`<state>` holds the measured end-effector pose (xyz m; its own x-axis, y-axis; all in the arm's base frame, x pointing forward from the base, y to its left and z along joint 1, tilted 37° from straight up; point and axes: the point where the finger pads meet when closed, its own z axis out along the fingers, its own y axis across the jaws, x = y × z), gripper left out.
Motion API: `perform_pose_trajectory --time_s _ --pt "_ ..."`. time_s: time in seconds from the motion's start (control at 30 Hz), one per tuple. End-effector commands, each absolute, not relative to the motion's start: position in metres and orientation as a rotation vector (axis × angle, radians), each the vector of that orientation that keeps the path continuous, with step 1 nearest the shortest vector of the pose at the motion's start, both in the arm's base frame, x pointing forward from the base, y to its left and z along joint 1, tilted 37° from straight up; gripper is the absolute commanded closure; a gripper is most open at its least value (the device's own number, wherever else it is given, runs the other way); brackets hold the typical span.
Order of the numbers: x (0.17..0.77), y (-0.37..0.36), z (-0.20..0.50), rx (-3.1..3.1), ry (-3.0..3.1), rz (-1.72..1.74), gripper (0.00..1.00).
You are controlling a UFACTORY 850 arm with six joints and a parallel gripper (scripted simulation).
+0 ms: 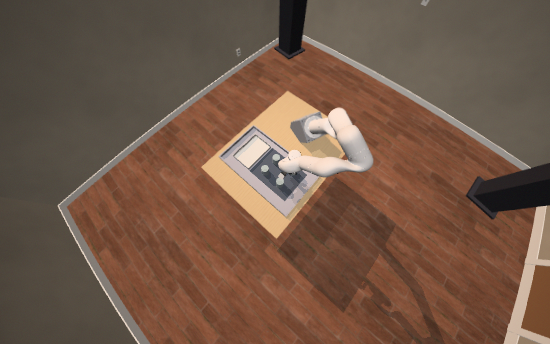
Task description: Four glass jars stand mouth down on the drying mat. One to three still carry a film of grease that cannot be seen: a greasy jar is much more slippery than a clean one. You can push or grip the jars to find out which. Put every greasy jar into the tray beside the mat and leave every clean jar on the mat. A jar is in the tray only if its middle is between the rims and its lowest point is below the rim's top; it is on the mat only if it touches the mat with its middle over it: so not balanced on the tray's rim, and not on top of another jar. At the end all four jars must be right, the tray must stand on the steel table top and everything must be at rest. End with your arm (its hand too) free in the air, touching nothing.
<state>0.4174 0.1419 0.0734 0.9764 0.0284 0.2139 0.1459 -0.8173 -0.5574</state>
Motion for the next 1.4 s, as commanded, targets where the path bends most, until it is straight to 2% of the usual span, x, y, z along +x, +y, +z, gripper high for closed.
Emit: perform_pose_trajectory --time_s 0.0,1.37 --pt "0.417 0.141 0.074 -2.518 -0.122 -0.263 1.0" --pt "0.423 0.141 0.075 -2.518 -0.122 -0.263 1.0"
